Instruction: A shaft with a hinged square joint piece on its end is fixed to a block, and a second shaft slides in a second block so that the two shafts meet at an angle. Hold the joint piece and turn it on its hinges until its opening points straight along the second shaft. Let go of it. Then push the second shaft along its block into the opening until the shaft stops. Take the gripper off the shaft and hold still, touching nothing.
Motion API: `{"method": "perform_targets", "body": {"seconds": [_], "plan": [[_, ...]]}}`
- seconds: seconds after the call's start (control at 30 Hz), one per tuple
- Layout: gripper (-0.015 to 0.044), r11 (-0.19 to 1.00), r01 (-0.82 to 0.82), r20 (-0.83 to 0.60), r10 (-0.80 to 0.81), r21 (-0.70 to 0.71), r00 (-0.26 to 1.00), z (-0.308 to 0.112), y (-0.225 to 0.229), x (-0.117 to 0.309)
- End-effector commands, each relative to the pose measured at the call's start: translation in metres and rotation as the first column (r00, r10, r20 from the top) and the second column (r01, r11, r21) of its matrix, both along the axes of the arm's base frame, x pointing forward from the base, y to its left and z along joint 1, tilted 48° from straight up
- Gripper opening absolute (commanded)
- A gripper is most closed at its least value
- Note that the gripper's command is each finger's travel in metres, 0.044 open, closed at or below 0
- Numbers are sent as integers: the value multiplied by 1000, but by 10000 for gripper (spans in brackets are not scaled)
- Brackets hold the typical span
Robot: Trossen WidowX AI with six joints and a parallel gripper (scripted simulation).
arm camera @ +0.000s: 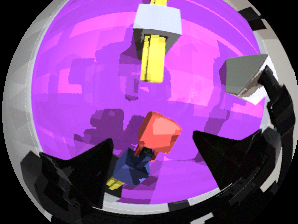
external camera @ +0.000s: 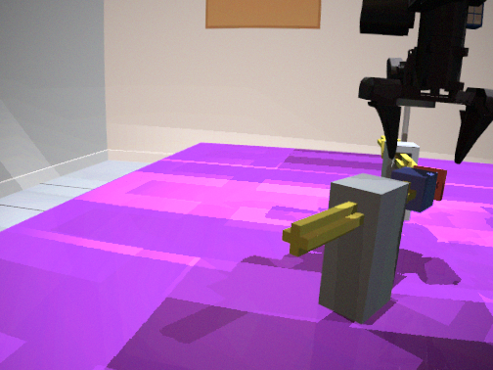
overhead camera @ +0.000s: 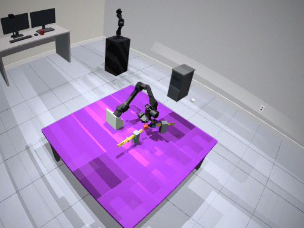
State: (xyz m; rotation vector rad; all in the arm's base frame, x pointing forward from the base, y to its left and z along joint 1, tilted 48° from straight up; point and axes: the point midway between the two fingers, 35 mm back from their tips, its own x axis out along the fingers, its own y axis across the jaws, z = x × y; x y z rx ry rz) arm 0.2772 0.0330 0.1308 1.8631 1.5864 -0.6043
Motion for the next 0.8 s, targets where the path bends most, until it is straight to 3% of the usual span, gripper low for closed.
{"method": "perform_targets", "body": {"seconds": [0.0,0.37,0.77], "plan": [[440,995,-87,103,91,-38,991,8,-10,0],[440,938,-299,338,342,-173,877,29,-33,-5],[440,811,-462,515,585,-359,627,51,-54,-14]]}}
